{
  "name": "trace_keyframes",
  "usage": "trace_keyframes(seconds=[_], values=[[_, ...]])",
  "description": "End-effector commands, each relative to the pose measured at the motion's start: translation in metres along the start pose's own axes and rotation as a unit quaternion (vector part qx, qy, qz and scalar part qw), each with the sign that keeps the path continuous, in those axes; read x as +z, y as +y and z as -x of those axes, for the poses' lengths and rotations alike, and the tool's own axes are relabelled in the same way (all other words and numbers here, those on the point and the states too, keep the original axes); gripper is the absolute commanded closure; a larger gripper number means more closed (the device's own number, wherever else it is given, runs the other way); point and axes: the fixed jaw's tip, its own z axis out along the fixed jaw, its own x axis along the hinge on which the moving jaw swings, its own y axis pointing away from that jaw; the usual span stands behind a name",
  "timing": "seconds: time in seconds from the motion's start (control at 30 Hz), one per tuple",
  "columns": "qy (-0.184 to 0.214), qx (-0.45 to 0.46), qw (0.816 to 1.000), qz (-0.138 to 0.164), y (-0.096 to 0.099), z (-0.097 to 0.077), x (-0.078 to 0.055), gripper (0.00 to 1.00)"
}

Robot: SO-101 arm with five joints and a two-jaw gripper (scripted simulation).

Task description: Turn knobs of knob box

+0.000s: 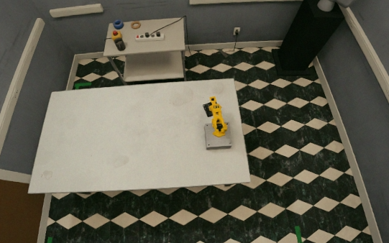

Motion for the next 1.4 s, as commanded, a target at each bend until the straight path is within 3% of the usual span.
trace_keyframes(seconds=[0.0,0.63,1.0,1.37], values=[[0.014,0.006,1.000,0.000,-0.001,-0.006,0.004,0.60],[0.014,0.006,1.000,0.000,-0.001,-0.002,0.004,0.60],[0.015,0.006,1.000,0.000,-0.002,0.021,0.012,0.60],[0.015,0.007,1.000,0.000,-0.003,0.046,0.029,0.60]])
